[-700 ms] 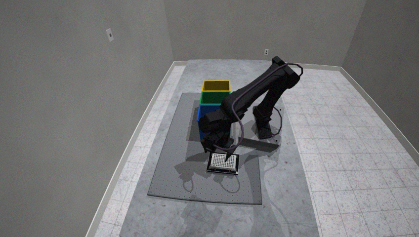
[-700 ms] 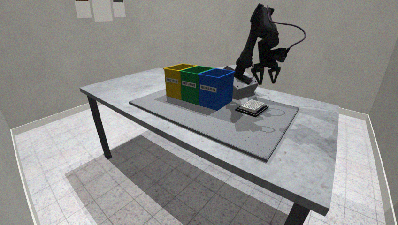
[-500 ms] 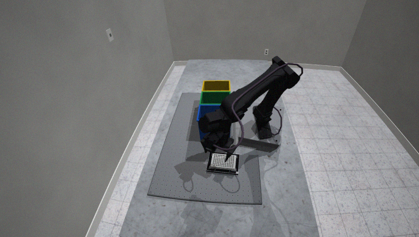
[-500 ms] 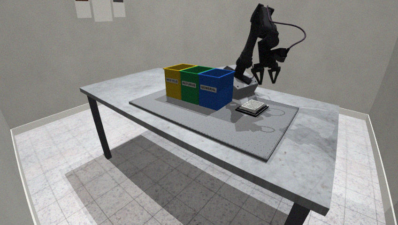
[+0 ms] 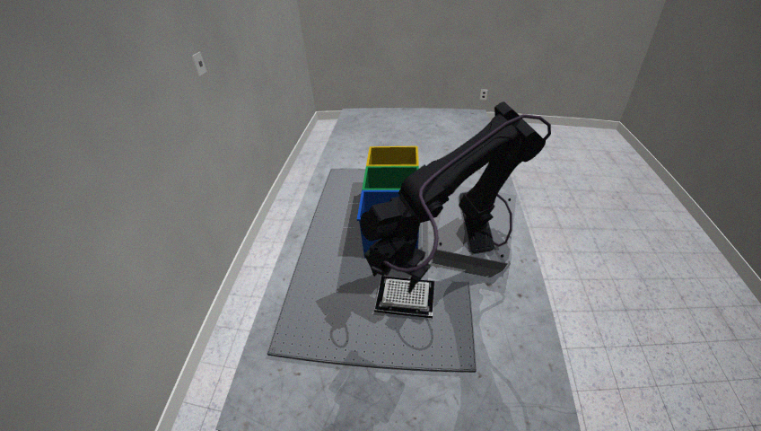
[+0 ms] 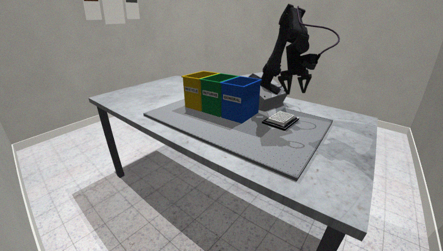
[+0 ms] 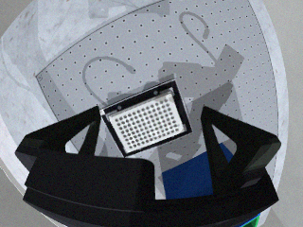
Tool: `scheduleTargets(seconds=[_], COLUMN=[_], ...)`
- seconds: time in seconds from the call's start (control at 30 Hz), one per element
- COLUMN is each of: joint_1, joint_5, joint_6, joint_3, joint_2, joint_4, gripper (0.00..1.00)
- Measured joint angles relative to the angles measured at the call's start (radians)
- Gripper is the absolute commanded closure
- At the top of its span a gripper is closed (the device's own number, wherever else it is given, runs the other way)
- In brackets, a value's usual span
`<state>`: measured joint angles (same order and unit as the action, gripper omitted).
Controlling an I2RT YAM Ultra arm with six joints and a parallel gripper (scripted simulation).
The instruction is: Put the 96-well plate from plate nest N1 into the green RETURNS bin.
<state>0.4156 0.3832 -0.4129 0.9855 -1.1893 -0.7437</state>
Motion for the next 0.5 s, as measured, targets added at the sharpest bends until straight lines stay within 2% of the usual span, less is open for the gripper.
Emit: scheduleTargets(seconds=[0.17,0.5], joint_1=[-0.027,-0.066], joint_5=[-0.004,-0.017], joint_6=[0.095,0.299], joint_3=[0.006,0.098], joint_2=[0.0,-0.01], joint_4=[-0.06,-0.203], gripper=[0.0,0.0])
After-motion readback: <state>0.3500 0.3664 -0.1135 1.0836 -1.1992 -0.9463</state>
